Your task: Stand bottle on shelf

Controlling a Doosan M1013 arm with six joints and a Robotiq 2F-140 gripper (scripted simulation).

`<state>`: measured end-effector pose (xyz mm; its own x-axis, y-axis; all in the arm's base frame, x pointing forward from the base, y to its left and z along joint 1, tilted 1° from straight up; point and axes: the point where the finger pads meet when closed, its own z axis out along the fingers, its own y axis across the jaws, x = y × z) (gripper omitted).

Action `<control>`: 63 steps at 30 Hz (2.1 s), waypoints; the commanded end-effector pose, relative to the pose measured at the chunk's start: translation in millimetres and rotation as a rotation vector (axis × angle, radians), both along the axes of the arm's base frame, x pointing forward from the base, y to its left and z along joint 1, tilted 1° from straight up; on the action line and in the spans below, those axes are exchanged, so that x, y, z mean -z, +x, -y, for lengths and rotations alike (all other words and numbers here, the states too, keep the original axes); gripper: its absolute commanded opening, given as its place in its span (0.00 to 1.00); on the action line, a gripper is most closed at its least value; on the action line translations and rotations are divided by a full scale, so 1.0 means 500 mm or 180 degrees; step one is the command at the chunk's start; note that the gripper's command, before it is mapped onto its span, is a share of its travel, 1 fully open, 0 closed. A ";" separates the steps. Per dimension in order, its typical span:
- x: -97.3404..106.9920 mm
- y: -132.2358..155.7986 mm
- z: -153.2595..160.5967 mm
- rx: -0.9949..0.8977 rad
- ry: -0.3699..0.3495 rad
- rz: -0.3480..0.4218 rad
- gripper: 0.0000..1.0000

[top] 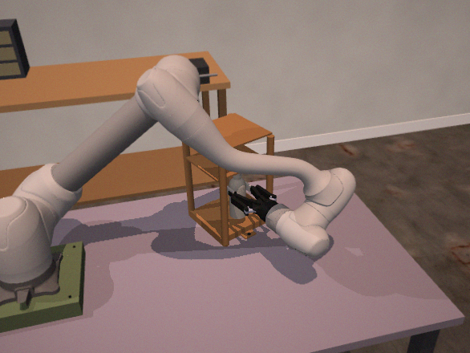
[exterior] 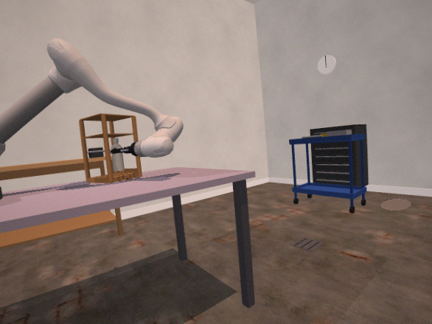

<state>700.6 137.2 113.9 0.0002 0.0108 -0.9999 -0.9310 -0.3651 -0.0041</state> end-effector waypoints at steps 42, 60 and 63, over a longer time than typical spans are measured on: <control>0.052 0.000 0.000 0.0000 0.0001 0.0001 0.00; 0.053 0.000 0.000 0.0000 0.0001 0.0001 0.00; 0.053 0.000 0.000 0.0000 0.0001 0.0001 0.00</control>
